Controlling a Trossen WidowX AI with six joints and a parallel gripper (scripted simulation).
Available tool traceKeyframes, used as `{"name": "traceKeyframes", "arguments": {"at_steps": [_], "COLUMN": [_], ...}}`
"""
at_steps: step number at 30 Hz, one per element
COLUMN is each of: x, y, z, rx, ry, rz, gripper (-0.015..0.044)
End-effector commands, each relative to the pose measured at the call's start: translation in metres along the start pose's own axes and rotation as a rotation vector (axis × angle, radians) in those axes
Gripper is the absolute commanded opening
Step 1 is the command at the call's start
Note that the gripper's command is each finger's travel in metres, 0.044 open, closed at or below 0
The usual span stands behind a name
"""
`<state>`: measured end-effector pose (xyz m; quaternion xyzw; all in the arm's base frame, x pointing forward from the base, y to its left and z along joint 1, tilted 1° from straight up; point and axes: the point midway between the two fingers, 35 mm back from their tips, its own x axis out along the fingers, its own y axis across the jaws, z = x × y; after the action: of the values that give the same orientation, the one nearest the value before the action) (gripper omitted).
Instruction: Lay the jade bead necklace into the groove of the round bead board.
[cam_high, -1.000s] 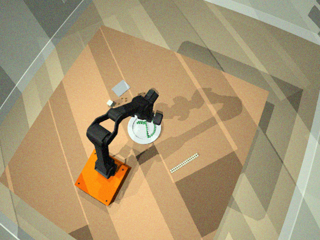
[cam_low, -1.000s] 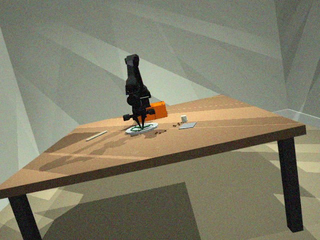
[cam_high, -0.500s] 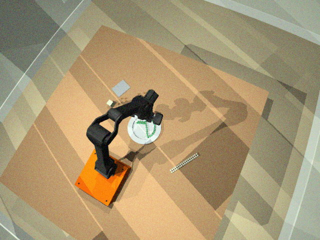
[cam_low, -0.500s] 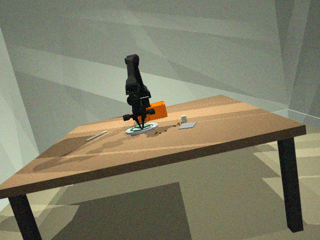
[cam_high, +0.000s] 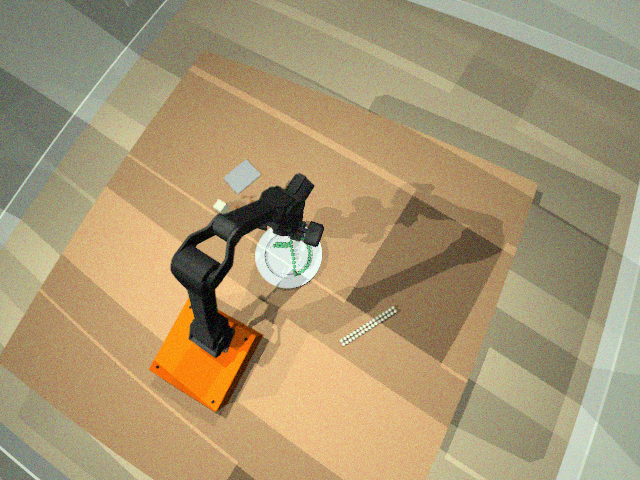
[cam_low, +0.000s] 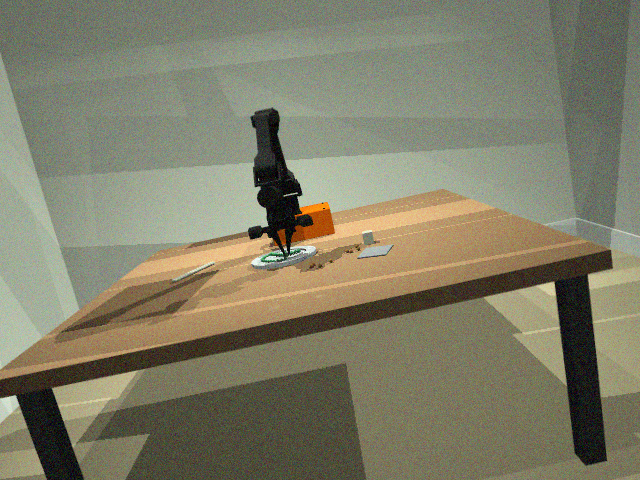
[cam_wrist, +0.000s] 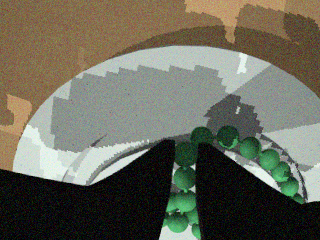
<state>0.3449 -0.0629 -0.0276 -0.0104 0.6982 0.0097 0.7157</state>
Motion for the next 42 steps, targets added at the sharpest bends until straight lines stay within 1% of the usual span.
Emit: {"name": "traceKeyframes", "arguments": {"at_steps": [1, 11, 28, 42], "x": [0.0009, 0.0091, 0.0045, 0.0009], "y": [0.0048, 0.0048, 0.0048, 0.0048], "z": [0.0041, 0.004, 0.0036, 0.0036], "rx": [0.002, 0.002, -0.002, 0.002], "ry": [0.002, 0.002, 0.004, 0.002], "rz": [0.003, 0.003, 0.003, 0.003], "gripper": [0.0, 0.0, 0.044, 0.044]}}
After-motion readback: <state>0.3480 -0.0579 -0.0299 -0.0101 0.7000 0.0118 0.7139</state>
